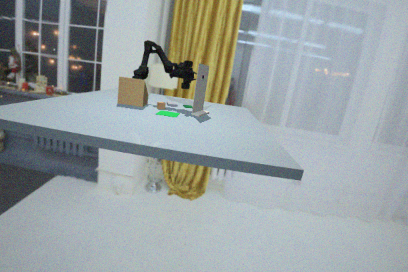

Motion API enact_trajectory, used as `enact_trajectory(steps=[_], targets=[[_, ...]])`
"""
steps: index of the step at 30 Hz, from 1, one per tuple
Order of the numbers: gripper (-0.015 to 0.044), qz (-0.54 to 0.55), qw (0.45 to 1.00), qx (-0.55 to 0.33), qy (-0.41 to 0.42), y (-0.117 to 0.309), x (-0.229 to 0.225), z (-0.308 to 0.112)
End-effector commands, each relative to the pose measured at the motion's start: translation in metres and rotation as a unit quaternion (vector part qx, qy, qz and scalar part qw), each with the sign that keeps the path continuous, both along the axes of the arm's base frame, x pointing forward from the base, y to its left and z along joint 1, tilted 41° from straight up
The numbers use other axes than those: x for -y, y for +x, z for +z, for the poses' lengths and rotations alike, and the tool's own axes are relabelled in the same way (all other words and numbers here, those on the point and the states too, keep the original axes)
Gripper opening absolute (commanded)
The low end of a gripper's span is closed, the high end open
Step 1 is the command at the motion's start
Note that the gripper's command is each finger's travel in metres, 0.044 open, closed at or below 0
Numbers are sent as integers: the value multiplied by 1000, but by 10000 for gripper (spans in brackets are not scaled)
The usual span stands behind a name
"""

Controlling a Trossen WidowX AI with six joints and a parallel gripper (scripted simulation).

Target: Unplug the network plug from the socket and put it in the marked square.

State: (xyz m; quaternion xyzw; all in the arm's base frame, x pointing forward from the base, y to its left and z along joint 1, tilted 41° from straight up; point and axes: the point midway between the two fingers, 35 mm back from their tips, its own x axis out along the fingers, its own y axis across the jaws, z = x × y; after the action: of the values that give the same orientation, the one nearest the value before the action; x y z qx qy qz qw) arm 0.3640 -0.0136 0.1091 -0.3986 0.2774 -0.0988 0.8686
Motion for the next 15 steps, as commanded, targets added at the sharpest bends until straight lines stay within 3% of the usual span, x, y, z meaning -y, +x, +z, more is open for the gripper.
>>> enact_trajectory(steps=[1,15], targets=[[156,1,1000,0,-2,8,2,-1],[156,1,1000,1,-3,24,7,-7]])
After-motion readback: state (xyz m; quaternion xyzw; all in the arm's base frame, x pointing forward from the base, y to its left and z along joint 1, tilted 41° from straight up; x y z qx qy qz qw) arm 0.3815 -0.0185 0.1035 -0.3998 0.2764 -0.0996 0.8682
